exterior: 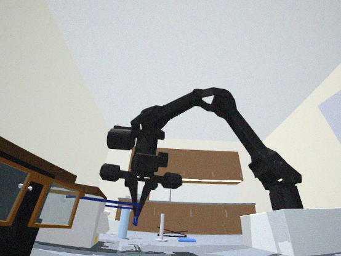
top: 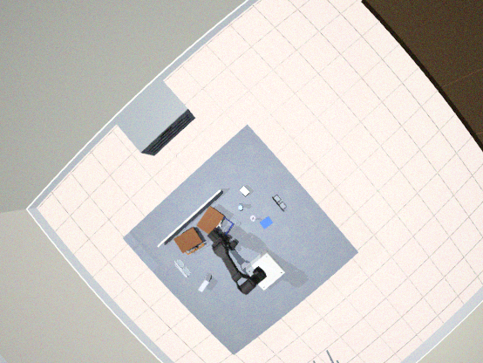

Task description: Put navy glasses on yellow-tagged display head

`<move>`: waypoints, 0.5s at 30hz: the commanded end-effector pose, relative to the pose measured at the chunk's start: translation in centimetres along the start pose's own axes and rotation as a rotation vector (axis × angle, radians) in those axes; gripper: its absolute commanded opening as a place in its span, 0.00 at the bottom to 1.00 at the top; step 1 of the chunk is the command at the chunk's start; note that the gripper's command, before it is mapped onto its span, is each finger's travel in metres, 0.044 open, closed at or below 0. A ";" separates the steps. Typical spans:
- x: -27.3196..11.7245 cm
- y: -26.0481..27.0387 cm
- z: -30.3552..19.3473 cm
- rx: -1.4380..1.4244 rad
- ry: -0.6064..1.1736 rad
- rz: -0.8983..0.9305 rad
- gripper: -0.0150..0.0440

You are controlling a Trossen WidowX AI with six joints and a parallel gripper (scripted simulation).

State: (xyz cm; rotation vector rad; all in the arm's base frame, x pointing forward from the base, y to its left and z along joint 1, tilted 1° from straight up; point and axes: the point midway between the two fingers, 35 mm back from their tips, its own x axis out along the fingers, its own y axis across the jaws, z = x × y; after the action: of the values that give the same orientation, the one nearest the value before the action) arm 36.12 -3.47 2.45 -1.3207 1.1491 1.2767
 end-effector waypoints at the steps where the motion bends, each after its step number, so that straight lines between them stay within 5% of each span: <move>1: -0.2 -0.8 0.0 0.003 0.004 -0.008 0.25; 15: -0.2 -2.5 -0.1 0.003 0.004 -0.010 0.25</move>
State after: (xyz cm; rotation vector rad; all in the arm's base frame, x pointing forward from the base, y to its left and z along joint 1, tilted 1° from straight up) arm 37.88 -3.27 2.48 -1.3224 1.1470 1.2748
